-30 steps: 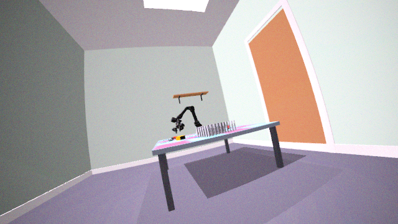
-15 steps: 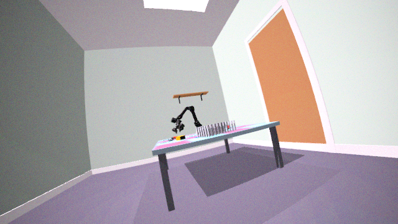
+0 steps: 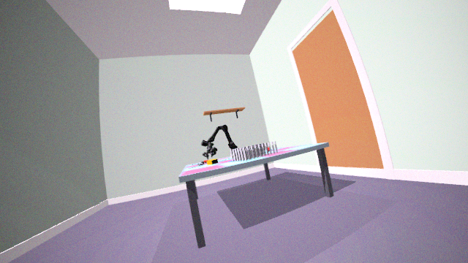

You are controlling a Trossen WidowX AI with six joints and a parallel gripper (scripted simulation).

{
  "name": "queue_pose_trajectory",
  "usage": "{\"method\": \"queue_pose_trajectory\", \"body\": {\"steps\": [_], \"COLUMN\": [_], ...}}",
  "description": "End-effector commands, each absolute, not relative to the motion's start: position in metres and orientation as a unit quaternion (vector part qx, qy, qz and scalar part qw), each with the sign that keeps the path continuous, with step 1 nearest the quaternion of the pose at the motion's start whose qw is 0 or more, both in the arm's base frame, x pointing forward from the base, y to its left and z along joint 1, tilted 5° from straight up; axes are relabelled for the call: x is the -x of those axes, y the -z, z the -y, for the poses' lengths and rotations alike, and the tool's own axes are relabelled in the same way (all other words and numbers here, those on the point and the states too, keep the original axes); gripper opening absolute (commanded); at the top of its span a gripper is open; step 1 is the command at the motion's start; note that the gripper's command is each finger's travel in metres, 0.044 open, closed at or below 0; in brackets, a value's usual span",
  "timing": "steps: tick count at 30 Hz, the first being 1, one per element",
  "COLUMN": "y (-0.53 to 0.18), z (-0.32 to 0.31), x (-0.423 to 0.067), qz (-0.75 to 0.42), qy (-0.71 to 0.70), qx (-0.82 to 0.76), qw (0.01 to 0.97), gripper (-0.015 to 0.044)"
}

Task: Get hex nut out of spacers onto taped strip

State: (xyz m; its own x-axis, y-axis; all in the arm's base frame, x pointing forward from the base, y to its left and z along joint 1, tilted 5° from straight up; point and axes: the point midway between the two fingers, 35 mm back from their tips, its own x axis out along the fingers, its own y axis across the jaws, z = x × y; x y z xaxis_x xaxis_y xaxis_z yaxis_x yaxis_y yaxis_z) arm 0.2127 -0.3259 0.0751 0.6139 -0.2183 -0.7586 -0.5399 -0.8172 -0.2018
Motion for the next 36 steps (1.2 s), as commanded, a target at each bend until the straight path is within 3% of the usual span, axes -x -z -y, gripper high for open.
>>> {"method": "queue_pose_trajectory", "body": {"steps": [1, 23, 27, 34, 36], "y": [-0.065, -0.033, -0.033, -0.033, -0.037], "z": [0.327, 0.327, 0.327, 0.327, 0.328], "x": [-0.213, -0.214, -0.214, -0.214, -0.214], "qz": [-0.216, -0.215, -0.215, -0.215, -0.215], "qy": [-0.384, -0.384, -0.384, -0.384, -0.383], "qx": [0.872, 0.872, 0.872, 0.872, 0.872], "qw": [0.214, 0.214, 0.214, 0.214, 0.214], "gripper": [0.028, 0.028, 0.0175, 0.0128, 0.0076]}}
